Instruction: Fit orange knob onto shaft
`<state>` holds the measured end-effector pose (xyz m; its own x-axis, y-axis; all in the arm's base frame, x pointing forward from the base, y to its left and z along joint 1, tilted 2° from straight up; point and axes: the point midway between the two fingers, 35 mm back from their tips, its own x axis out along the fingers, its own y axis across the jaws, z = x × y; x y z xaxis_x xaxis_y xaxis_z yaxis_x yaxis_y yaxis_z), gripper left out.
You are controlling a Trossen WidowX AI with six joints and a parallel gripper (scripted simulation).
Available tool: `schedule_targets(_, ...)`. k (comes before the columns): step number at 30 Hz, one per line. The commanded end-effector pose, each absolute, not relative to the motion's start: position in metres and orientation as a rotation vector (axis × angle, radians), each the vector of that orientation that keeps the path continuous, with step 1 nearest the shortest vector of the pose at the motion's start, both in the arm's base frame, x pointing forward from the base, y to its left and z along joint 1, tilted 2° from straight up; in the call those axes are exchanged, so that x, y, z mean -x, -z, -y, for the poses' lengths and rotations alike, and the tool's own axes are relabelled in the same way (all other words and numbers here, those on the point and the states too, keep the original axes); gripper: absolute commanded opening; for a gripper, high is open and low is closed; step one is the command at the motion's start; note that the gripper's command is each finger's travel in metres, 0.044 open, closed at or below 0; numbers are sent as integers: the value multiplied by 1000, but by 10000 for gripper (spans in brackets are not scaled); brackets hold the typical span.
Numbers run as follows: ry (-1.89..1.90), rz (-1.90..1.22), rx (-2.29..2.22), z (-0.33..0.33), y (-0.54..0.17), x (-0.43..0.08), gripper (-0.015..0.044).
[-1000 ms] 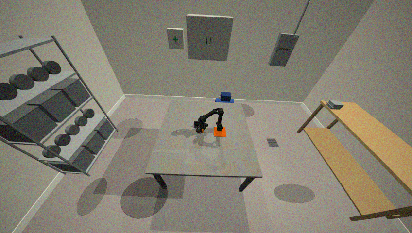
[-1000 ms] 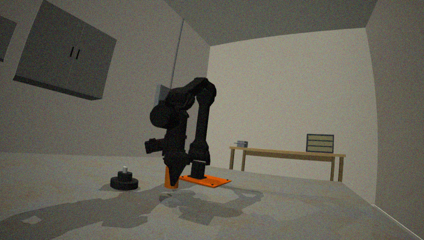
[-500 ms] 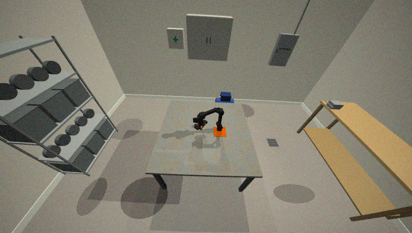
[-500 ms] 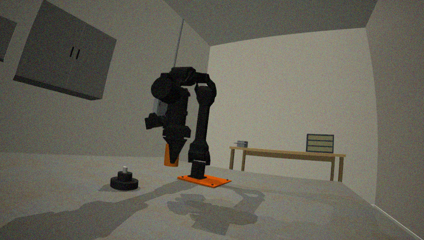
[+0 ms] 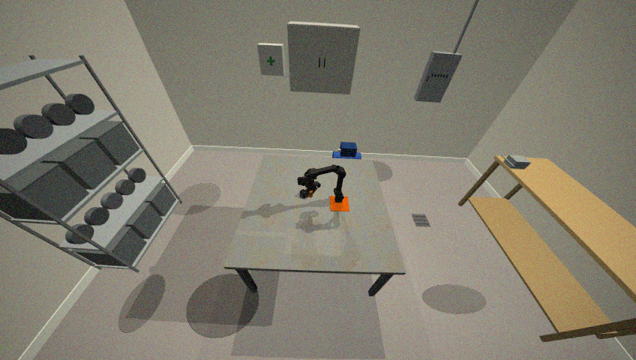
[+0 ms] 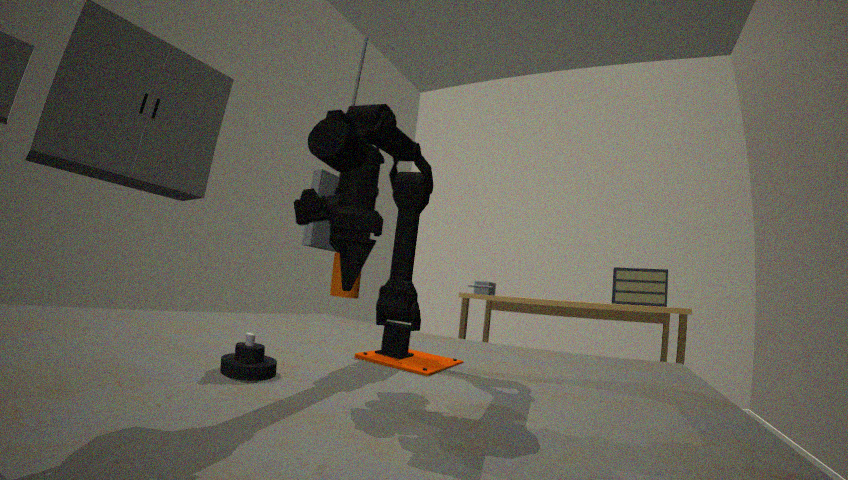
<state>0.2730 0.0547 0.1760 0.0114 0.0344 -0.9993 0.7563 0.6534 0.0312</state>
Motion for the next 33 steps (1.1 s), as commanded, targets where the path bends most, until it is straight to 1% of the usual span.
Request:
schedule_targets(1,620,-1452,-721,-55,-181,-273,0)
schedule_targets(33,103,-1119,-1133,-57,-242,-261,0)
